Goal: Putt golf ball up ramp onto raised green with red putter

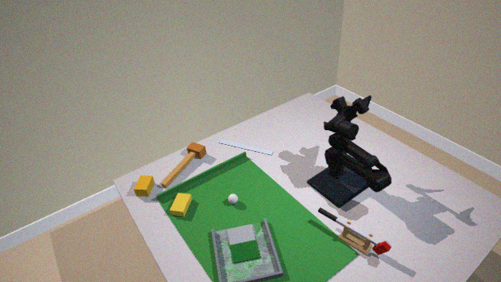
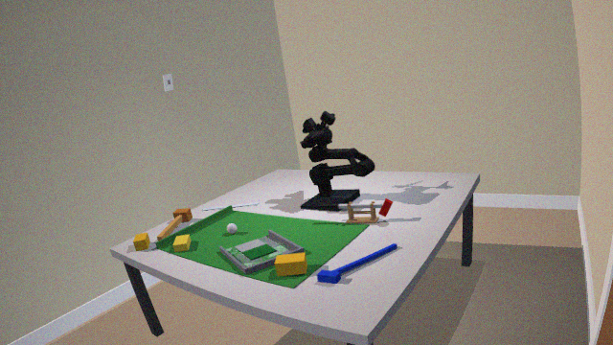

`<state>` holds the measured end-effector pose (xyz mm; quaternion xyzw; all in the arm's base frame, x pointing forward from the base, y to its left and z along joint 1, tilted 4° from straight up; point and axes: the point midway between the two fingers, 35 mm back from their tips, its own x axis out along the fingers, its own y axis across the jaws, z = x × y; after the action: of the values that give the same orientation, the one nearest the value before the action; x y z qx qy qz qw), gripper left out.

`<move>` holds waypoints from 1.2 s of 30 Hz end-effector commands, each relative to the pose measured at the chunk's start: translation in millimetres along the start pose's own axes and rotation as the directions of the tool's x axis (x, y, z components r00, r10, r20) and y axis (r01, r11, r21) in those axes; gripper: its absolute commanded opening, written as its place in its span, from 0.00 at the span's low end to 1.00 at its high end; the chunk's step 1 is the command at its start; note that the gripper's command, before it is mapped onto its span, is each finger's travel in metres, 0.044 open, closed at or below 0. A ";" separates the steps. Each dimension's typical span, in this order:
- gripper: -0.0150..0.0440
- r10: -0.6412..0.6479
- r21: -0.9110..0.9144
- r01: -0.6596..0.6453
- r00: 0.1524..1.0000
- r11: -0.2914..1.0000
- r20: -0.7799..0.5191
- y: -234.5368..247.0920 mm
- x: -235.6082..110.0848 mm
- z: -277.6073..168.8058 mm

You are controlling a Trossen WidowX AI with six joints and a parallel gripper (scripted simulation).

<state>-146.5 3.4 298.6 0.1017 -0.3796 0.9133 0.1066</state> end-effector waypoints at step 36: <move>1.00 0.555 -0.741 -0.009 -0.656 0.671 0.511 59.5 -392.7 180.6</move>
<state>198.3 -231.1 291.7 0.6266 -0.4395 0.3134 -0.5622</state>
